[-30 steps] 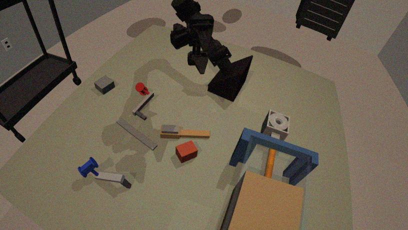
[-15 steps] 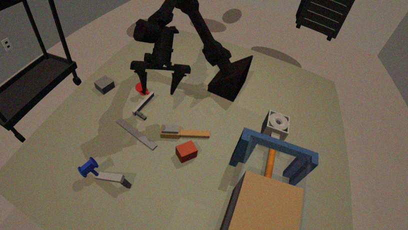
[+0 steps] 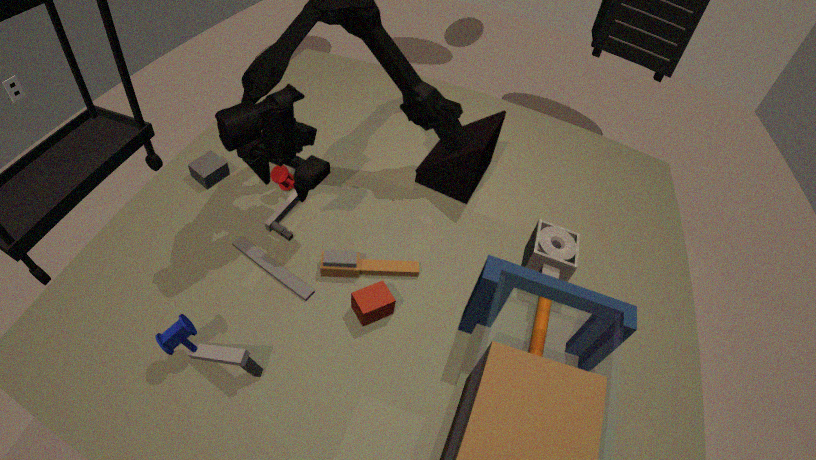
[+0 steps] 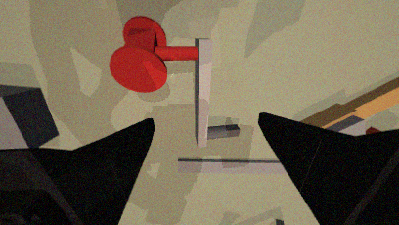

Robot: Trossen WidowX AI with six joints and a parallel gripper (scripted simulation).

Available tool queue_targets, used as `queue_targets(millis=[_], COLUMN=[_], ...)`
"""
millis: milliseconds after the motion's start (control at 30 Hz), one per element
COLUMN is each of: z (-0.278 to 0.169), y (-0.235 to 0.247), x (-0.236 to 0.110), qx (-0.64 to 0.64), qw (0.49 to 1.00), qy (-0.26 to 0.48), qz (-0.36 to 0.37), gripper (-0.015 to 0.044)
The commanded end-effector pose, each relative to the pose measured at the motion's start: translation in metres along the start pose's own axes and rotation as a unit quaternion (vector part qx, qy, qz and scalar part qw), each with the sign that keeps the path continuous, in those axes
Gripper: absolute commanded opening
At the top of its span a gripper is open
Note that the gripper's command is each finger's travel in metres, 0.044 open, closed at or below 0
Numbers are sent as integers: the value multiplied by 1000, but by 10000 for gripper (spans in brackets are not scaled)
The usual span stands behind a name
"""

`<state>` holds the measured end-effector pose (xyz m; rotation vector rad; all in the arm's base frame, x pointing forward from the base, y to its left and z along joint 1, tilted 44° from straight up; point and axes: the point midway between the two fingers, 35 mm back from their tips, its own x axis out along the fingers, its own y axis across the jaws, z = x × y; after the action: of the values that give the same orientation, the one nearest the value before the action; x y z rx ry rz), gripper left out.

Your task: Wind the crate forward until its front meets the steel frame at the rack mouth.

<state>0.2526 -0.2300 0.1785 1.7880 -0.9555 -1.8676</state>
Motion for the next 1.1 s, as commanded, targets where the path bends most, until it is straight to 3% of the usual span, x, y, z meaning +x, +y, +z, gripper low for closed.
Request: queue_targets(millis=[0, 433, 900, 1067], z=[0, 2, 3, 2], y=[4, 2, 2, 4], x=[0, 44, 59, 55], qx=[18, 18, 18, 21], qw=[1000, 1000, 1000, 1000], qy=[-6, -6, -6, -6], qz=[5, 6, 6, 8], gripper=[440, 440, 440, 407])
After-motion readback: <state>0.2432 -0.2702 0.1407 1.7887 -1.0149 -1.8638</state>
